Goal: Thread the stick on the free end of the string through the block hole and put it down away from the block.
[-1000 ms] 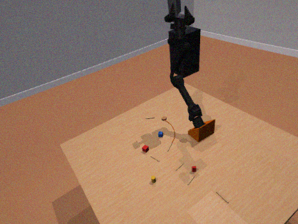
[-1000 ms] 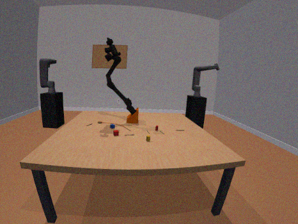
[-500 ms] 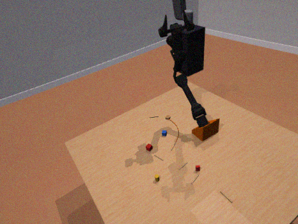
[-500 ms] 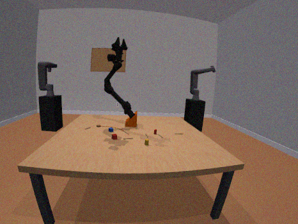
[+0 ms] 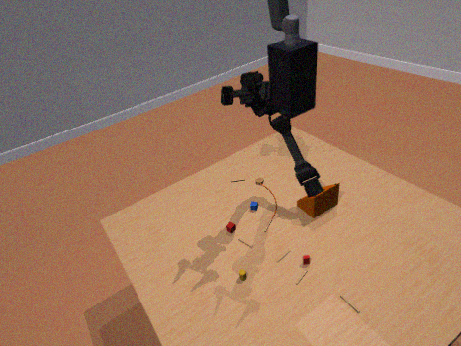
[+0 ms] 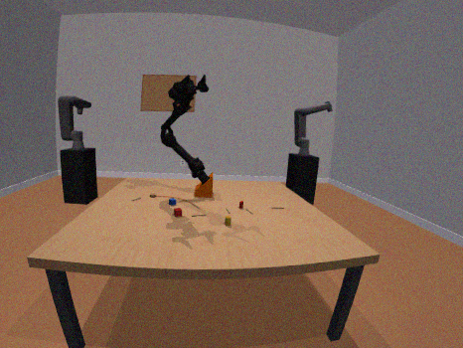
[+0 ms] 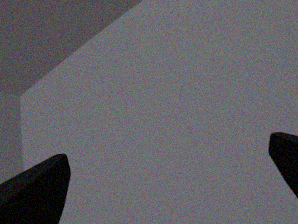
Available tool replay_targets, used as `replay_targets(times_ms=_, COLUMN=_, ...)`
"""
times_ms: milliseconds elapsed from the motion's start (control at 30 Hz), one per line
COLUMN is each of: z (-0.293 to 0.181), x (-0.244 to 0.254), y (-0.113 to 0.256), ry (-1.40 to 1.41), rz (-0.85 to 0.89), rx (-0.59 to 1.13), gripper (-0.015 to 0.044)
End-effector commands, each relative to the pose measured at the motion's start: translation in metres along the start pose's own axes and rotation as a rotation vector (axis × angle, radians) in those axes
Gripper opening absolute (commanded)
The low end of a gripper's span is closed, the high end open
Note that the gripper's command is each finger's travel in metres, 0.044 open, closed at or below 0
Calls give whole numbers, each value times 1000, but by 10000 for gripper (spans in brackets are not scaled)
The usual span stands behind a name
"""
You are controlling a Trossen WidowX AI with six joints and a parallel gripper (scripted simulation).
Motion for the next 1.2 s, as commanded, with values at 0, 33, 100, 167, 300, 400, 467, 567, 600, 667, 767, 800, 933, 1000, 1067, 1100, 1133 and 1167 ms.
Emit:
replay_targets(times_ms=0, z=-49, x=-34, y=7, ry=84, rz=-90, rx=178, gripper=440)
replay_targets(times_ms=33, z=-63, x=-43, y=10, ry=105, rz=-112, rx=230, gripper=440)
replay_targets(times_ms=100, z=-90, x=-61, y=19, ry=146, rz=-154, rx=333, gripper=440)
replay_targets(times_ms=167, z=-117, x=-78, y=30, ry=186, rz=-192, rx=438, gripper=440)
replay_targets(times_ms=300, z=-167, x=-112, y=61, ry=260, rz=-260, rx=658, gripper=440)
replay_targets(times_ms=400, z=-201, x=-135, y=91, ry=309, rz=-301, rx=829, gripper=440)
replay_targets(times_ms=467, z=-221, x=-148, y=114, ry=337, rz=-322, rx=944, gripper=440)
replay_targets(times_ms=567, z=-249, x=-166, y=152, ry=373, rz=-344, rx=1120, gripper=440)
replay_targets(times_ms=600, z=-257, x=-171, y=166, ry=382, rz=-349, rx=1179, gripper=440)
replay_targets(times_ms=667, z=-271, x=-180, y=193, ry=399, rz=-354, rx=1297, gripper=440)
replay_targets(times_ms=767, z=-289, x=-190, y=237, ry=414, rz=-350, rx=1476, gripper=440)
replay_targets(times_ms=800, z=-294, x=-192, y=252, ry=417, rz=-345, rx=1535, gripper=440)
replay_targets(times_ms=933, z=-309, x=-196, y=314, ry=412, rz=-305, rx=1780, gripper=440)
replay_targets(times_ms=1000, z=-313, x=-194, y=347, ry=400, rz=-270, rx=1907, gripper=440)
replay_targets(times_ms=1067, z=-315, x=-190, y=378, ry=380, rz=-225, rx=2030, gripper=440)
replay_targets(times_ms=1100, z=-315, x=-188, y=394, ry=367, rz=-199, rx=2090, gripper=440)
replay_targets(times_ms=1133, z=-314, x=-185, y=409, ry=352, rz=-170, rx=2148, gripper=440)
replay_targets(times_ms=1167, z=-313, x=-181, y=424, ry=335, rz=-139, rx=2206, gripper=440)
Point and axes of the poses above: the point midway between the two fingers, 35 mm back from their tips, its own y axis back along the fingers, its own x axis across the jaws, z = x × y, the point moved 1 cm from there along y, back along the fingers, and after that the axes turned 6 degrees about -y, right-handed, at the moved point
